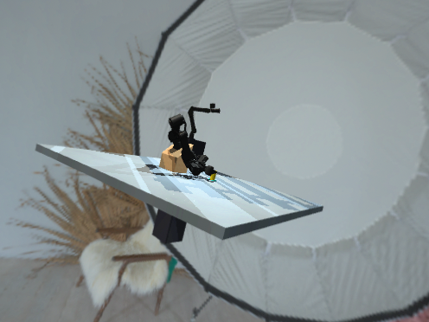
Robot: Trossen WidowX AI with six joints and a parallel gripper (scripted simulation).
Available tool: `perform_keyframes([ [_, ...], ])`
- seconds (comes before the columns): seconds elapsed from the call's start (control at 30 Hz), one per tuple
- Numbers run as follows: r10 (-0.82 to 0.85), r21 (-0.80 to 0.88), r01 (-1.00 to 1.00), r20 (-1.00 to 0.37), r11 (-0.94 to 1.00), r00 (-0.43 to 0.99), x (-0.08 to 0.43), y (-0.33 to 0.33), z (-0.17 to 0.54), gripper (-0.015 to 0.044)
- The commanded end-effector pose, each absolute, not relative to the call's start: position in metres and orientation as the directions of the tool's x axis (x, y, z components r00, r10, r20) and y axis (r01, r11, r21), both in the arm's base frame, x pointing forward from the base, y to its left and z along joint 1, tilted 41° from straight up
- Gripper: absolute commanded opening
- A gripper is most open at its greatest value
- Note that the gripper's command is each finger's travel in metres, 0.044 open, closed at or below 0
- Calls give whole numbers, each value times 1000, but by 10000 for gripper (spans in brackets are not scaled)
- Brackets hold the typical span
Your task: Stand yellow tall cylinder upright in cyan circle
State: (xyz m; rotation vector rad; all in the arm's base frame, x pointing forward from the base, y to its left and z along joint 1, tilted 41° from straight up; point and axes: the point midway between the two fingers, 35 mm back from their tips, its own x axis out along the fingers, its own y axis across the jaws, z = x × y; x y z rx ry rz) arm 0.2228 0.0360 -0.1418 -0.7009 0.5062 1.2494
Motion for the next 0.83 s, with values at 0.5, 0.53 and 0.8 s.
perform_keyframes([
  [0.5, 672, -216, -965, -694, 150, 259, 225, 76, -97, 400],
  [0.53, 673, -217, -965, -692, 150, 260, 224, 80, -93, 400],
  [0.8, 659, -176, -972, -715, 154, 234, 220, 95, -85, 400],
])
